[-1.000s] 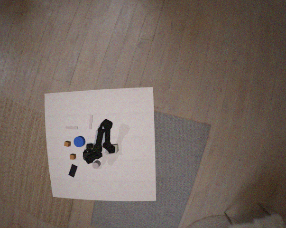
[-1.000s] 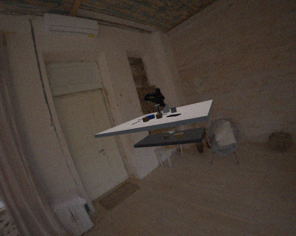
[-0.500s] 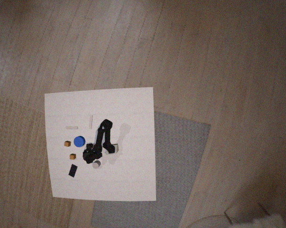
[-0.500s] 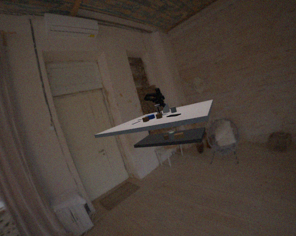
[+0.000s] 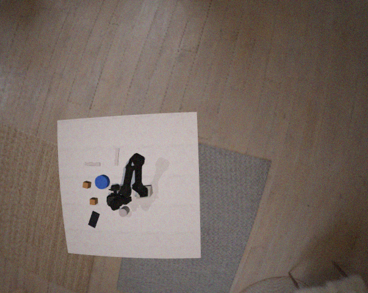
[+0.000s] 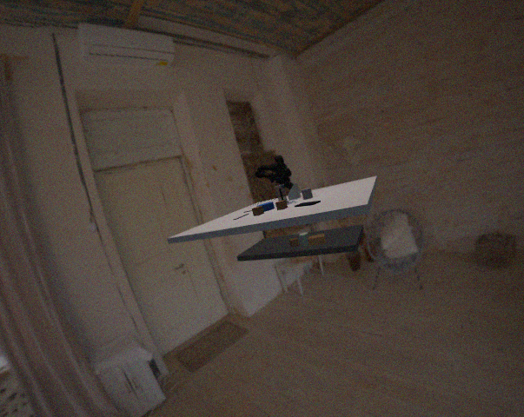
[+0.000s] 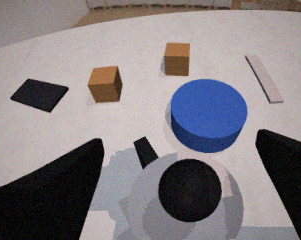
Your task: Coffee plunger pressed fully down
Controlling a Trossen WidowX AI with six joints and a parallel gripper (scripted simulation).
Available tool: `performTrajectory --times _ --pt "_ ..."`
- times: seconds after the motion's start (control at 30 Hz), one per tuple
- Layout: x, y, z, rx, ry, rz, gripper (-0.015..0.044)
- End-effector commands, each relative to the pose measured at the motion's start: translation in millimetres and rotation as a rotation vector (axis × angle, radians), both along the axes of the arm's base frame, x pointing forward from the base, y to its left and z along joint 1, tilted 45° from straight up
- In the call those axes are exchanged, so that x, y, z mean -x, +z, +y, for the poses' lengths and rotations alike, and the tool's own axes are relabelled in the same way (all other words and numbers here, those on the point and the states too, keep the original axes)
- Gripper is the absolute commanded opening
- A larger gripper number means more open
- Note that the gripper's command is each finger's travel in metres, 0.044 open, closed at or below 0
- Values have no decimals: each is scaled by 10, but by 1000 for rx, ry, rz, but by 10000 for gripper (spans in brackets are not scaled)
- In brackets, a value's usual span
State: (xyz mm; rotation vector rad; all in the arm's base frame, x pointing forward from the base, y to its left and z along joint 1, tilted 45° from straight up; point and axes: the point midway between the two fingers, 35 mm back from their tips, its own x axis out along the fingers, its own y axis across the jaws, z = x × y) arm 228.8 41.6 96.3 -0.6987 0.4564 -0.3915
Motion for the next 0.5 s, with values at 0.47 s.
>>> performTrajectory --times 0.47 --pt "156 540 563 8 -4 14 440"
